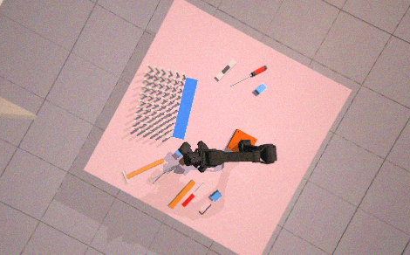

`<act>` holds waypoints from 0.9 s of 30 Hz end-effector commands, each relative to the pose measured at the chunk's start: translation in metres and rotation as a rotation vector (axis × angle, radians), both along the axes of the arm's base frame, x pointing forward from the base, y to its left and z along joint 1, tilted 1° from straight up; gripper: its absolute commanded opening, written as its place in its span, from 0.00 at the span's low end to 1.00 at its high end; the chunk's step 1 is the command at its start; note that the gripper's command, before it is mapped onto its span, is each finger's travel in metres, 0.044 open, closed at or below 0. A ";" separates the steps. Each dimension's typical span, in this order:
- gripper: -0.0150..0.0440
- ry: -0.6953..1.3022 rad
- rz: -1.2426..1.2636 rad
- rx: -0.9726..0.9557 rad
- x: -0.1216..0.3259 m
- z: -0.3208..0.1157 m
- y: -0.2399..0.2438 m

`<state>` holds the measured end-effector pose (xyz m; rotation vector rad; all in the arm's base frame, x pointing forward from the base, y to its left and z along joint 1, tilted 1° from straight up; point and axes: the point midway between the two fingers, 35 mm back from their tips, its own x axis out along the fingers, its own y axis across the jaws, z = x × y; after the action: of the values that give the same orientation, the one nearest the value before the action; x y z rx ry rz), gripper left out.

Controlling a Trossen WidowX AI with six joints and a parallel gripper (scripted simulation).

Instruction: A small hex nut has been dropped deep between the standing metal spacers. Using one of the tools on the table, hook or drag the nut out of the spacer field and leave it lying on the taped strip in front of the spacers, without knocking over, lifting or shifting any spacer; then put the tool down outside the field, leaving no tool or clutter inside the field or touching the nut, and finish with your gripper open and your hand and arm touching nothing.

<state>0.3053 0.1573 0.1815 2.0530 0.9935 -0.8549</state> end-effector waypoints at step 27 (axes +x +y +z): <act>0.25 0.001 -0.443 -0.005 0.013 0.004 -0.161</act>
<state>0.3219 0.0077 0.1842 2.2879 0.5704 -1.0683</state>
